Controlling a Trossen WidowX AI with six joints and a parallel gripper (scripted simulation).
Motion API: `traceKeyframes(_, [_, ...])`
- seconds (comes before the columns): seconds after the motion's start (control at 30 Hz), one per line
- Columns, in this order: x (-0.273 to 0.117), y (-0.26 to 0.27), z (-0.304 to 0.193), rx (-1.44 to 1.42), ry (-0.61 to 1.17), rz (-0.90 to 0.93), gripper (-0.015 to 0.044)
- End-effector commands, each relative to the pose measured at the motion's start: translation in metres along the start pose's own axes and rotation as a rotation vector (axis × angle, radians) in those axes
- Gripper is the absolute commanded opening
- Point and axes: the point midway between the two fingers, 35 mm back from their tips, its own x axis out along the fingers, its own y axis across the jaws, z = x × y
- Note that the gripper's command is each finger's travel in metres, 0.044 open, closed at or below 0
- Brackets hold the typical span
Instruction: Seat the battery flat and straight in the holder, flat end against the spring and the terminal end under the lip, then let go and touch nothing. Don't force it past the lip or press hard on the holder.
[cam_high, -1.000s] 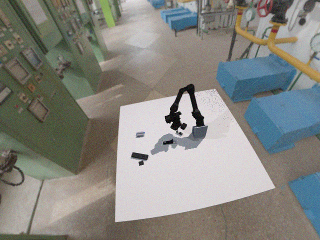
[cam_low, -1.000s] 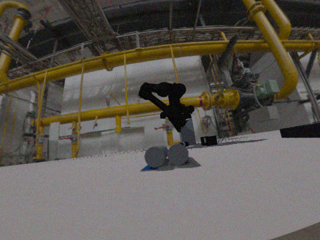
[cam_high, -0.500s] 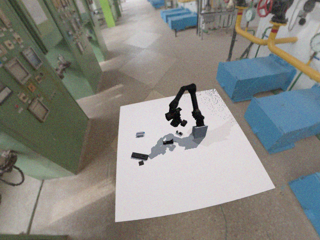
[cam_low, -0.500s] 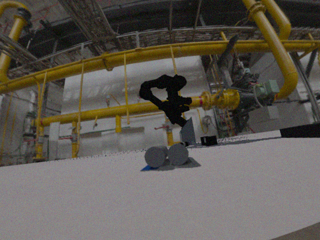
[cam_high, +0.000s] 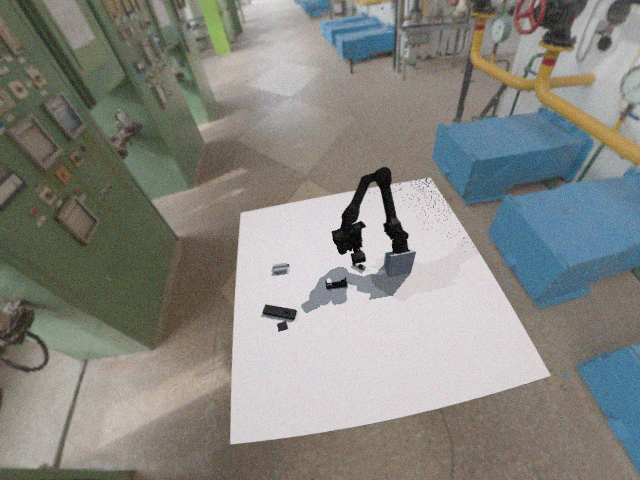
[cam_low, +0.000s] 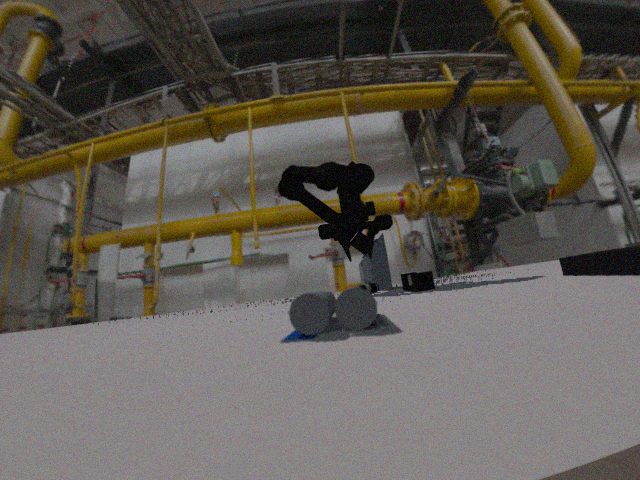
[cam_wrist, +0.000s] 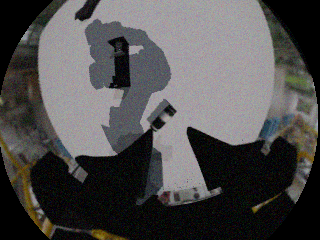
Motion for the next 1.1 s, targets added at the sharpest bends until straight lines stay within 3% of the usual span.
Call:
traceKeyframes(0.0, [0.031,0.006,-0.012,0.675,0.002,-0.016,0.0244])
traceKeyframes(1.07, [0.062,0.007,-0.012,0.75,0.002,-0.014,0.0244])
